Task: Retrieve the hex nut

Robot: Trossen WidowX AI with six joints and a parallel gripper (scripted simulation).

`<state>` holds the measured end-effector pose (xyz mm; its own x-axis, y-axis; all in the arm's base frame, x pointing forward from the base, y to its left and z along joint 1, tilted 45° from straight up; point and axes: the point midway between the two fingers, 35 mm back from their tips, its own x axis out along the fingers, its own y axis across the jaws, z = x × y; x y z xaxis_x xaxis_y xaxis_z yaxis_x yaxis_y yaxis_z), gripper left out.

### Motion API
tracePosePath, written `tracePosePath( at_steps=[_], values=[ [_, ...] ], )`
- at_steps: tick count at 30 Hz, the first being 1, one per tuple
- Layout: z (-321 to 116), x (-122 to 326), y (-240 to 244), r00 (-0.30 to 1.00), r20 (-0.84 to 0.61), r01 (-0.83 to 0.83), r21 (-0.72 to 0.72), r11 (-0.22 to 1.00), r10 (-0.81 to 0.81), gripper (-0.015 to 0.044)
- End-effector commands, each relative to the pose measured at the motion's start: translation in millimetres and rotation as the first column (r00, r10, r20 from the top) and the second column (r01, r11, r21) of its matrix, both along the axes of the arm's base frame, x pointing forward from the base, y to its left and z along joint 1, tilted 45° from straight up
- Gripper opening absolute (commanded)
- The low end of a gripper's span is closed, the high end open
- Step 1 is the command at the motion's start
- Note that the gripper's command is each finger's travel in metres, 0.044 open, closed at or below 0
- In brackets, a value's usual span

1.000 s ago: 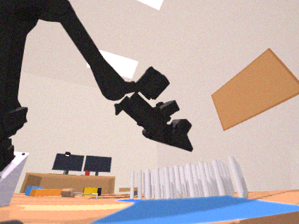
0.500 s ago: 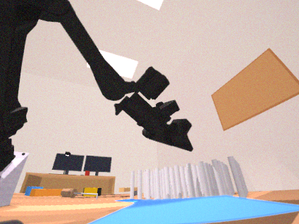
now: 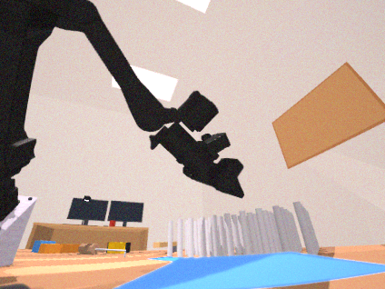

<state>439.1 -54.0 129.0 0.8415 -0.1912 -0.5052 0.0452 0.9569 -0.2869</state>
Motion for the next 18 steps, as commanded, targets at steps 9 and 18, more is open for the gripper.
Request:
tracePosePath(
  at_steps=[9, 18],
  values=[
    [-109, -5, 163, 0.943, -0.332, 0.156, 0.383, 0.911, -0.022, 0.044],
    [-187, -51, 257, 0.824, -0.544, 0.415, 0.392, 0.821, -0.157, 0.044]
  ],
)
